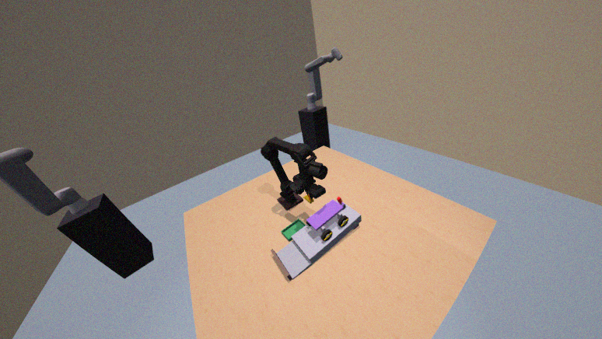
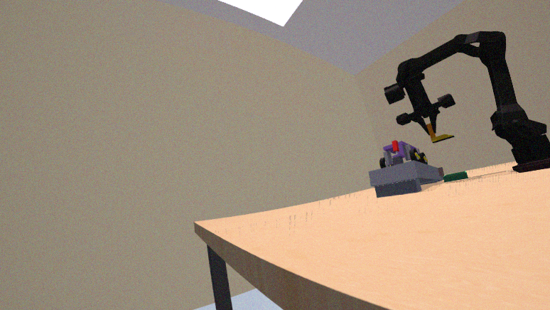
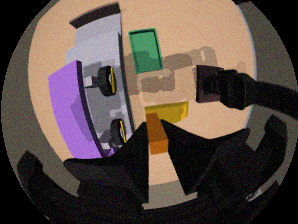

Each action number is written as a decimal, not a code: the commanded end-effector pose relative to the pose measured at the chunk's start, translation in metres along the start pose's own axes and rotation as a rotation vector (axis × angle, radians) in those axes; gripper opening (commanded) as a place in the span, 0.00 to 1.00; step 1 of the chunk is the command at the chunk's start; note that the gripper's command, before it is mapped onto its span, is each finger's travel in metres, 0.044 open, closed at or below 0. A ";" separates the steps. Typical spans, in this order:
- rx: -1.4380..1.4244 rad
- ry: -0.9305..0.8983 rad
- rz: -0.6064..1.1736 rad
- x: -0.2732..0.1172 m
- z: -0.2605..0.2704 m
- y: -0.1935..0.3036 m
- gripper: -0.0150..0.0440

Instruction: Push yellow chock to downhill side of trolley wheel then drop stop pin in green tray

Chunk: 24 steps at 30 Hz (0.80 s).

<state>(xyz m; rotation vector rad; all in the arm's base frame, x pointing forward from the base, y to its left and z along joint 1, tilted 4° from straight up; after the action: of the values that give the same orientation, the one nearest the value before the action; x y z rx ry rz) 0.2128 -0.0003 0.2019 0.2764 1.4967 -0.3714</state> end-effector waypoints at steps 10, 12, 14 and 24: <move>-0.003 -0.006 -0.004 0.003 0.021 -0.044 0.25; -0.003 -0.006 -0.005 0.003 0.024 -0.050 0.25; -0.003 -0.007 -0.006 0.004 0.027 -0.057 0.25; -0.003 -0.008 -0.009 0.007 0.042 -0.090 0.25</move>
<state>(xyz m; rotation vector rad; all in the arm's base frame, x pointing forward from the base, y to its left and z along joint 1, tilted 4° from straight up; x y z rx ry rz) 0.2134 -0.0868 0.2001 0.2674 1.5015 -0.3808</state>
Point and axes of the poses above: the point midway between the two fingers, 35 mm back from their tips, its own x axis out along the fingers, its own z axis across the jaws, y = z × x, the point moved 1 cm from there along -x, back along the fingers, and after that the axes turned 14 degrees about x, right-handed, at the moved point
